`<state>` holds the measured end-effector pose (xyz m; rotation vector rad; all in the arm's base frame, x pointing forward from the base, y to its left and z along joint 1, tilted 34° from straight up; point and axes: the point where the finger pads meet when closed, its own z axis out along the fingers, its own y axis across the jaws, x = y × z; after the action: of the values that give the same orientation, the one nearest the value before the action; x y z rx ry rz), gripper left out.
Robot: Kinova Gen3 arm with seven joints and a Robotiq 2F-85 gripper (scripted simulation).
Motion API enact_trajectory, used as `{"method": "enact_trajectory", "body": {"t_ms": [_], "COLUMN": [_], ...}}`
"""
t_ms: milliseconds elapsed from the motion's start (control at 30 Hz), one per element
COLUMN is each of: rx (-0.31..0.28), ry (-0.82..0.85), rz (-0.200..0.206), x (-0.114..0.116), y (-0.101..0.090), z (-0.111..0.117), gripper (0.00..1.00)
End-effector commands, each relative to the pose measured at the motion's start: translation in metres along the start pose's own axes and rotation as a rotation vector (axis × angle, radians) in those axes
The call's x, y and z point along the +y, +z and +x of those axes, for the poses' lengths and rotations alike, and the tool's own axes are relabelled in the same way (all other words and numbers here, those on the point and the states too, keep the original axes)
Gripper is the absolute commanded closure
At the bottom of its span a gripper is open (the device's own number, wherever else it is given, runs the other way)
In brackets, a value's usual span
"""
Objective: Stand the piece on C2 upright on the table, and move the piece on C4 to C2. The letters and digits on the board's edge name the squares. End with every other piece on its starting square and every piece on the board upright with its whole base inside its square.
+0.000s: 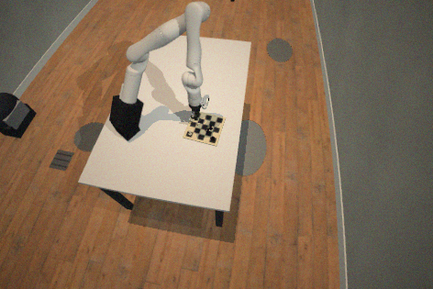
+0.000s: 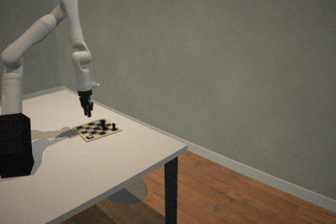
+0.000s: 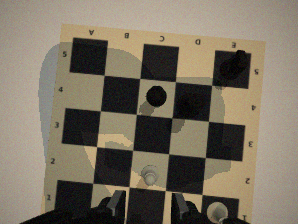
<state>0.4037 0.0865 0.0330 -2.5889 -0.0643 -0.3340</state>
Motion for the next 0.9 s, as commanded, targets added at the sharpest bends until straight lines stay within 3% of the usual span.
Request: {"method": "enact_trajectory", "body": {"t_ms": [0, 867], "rx": [0.001, 0.000], "ry": [0.000, 0.000], "rz": [-0.001, 0.000], "x": [0.0003, 0.0002], "y": [-0.0005, 0.0084], "z": [0.0004, 0.0008], "gripper": [0.66, 0.66]}}
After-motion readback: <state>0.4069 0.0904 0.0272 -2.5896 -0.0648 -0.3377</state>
